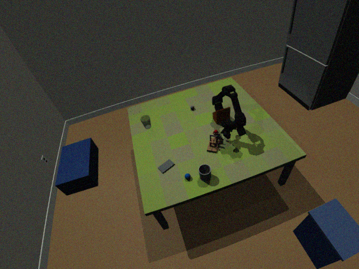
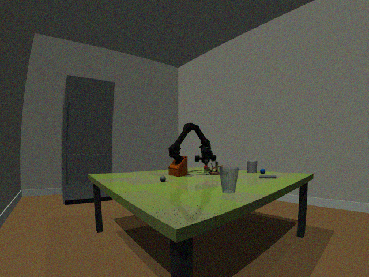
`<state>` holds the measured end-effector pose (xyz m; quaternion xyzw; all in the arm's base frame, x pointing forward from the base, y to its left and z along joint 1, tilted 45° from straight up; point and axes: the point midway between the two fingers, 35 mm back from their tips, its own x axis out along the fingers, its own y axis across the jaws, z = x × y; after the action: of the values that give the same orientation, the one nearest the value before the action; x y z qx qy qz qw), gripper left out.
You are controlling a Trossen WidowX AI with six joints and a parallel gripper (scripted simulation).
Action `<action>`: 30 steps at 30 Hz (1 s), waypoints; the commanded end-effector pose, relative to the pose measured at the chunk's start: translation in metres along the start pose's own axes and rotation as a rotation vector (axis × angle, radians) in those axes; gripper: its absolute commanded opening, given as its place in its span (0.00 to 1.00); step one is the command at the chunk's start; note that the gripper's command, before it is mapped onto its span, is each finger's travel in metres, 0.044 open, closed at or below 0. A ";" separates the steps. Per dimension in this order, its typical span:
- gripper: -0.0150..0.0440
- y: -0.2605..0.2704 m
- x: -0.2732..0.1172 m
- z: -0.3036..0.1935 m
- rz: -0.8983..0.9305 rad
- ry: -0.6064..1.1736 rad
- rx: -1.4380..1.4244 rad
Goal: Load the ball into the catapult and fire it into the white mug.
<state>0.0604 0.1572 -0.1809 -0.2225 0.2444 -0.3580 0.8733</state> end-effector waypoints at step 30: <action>0.25 -0.008 0.046 -0.036 0.028 0.049 -0.028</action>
<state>0.0636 0.1174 -0.2153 -0.2175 0.2692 -0.3463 0.8719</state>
